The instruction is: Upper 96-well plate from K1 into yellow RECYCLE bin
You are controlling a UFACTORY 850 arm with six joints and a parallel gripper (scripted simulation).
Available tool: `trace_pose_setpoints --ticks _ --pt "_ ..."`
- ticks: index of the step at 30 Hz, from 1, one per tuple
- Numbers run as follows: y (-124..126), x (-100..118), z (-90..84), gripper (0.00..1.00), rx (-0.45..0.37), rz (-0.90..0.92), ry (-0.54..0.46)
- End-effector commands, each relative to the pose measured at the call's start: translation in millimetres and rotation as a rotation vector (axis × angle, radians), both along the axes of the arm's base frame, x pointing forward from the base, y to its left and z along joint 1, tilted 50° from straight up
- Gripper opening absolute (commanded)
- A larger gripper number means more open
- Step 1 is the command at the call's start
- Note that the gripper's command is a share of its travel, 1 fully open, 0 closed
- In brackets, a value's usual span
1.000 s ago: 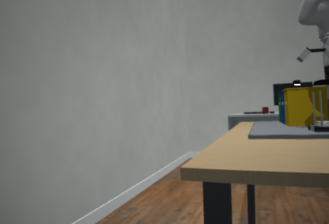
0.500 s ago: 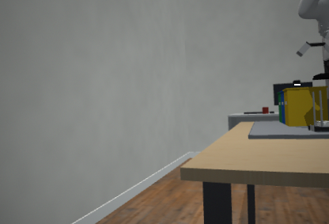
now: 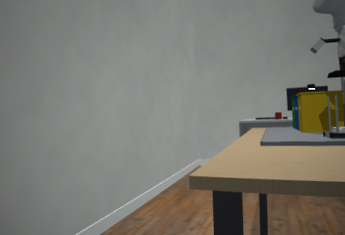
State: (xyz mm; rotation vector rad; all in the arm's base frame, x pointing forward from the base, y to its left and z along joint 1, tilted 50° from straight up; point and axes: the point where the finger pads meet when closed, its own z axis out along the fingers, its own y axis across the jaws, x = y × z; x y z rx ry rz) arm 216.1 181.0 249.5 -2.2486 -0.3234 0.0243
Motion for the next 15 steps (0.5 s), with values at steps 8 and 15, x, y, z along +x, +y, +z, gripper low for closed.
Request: trace_pose_setpoints --ticks 8,15 --pt "-15 3 13.1 0.0 0.0 0.0 -0.001" --pt "-16 3 14.2 0.0 0.0 0.0 -0.001"
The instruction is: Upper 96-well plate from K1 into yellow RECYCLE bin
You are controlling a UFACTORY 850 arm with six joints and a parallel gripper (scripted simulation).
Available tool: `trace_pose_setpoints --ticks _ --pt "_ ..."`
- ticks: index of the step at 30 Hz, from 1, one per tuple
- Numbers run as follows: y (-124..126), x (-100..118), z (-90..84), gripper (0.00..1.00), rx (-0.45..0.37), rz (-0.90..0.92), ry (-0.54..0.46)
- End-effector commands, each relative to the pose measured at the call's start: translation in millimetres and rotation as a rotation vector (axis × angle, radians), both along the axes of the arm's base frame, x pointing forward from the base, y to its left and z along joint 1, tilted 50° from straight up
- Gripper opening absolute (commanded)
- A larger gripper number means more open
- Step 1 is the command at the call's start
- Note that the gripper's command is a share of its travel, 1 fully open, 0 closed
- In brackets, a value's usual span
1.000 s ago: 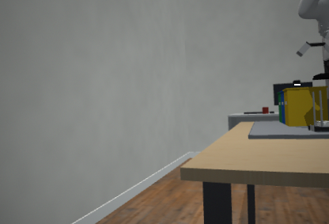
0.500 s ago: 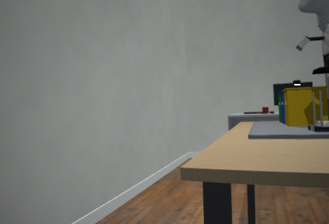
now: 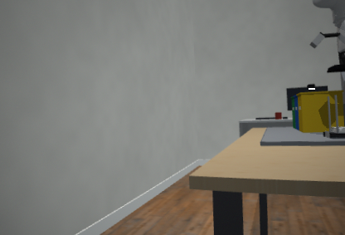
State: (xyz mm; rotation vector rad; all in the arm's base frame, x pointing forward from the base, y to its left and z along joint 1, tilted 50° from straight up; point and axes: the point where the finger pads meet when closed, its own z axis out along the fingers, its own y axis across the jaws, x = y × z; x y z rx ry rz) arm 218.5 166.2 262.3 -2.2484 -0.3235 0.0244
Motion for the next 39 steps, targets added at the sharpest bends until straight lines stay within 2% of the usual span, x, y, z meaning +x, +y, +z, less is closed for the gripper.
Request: trace_pose_setpoints --ticks 1,9,12,39 --pt "-1 1 1.4 0.0 0.0 0.0 -0.001" --pt "-1 1 1.4 0.0 0.0 0.0 -0.001" --pt "-7 4 -6.4 0.0 -0.01 -0.051 0.058" --pt "-48 27 -66.5 0.0 -0.01 -0.051 0.058"
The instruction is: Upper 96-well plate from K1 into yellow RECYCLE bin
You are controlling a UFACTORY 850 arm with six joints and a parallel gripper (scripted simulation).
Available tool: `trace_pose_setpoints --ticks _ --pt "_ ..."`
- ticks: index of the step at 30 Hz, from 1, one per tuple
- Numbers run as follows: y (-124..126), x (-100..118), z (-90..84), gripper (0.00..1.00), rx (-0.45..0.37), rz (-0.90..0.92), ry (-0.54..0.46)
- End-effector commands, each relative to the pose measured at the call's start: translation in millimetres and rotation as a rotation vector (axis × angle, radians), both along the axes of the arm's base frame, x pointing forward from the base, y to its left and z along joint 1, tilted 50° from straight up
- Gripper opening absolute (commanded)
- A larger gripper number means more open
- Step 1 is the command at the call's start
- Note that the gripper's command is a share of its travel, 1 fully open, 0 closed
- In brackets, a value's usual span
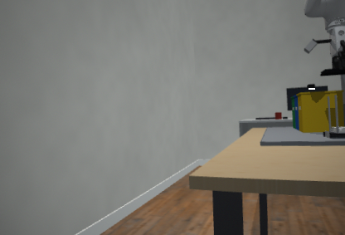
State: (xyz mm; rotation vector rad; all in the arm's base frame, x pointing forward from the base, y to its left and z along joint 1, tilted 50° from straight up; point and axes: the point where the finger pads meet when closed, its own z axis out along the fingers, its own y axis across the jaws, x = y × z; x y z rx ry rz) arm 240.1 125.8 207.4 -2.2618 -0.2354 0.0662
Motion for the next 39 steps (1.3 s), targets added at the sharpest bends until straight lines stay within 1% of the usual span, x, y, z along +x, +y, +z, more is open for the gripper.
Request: trace_pose_setpoints --ticks 1,10,12,27,29,39 --pt "-10 7 -14.2 0.0 0.002 0.0 -0.001" --pt "-26 16 -37.8 0.0 0.002 0.0 -0.001" --pt "-26 16 -37.8 0.0 0.002 0.0 -0.001" --pt "-53 31 -77.0 0.0 0.002 0.0 -0.001" --pt "-53 31 -77.0 0.0 0.002 0.0 -0.001" --pt "-71 42 -103.2 0.0 0.002 0.0 -0.001"
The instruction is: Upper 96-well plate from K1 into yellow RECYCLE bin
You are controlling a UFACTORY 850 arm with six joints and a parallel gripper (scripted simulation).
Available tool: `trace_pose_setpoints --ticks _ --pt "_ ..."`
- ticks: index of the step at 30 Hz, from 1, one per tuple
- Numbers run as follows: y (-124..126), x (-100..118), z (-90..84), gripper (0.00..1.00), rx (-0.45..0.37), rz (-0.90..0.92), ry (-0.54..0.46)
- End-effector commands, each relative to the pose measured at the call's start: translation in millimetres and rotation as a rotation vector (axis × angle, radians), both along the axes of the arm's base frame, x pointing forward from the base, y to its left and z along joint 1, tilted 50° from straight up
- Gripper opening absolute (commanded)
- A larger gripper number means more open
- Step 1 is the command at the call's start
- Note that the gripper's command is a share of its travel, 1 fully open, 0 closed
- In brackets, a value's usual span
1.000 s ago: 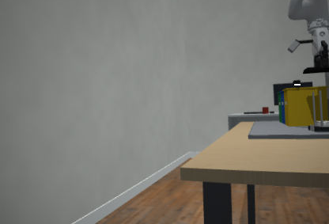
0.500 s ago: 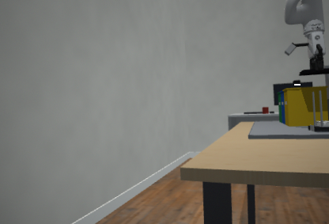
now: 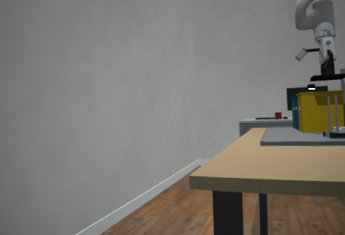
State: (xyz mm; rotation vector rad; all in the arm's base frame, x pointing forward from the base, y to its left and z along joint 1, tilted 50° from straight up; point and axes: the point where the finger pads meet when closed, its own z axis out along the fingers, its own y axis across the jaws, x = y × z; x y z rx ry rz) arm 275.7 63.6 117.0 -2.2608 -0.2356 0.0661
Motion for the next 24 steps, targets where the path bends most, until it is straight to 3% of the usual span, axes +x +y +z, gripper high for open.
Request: trace_pose_setpoints --ticks 1,24 --pt "-11 7 -15.4 0.0 0.0 0.0 -0.001" --pt "-45 26 -65.0 0.0 0.0 0.0 -0.001"
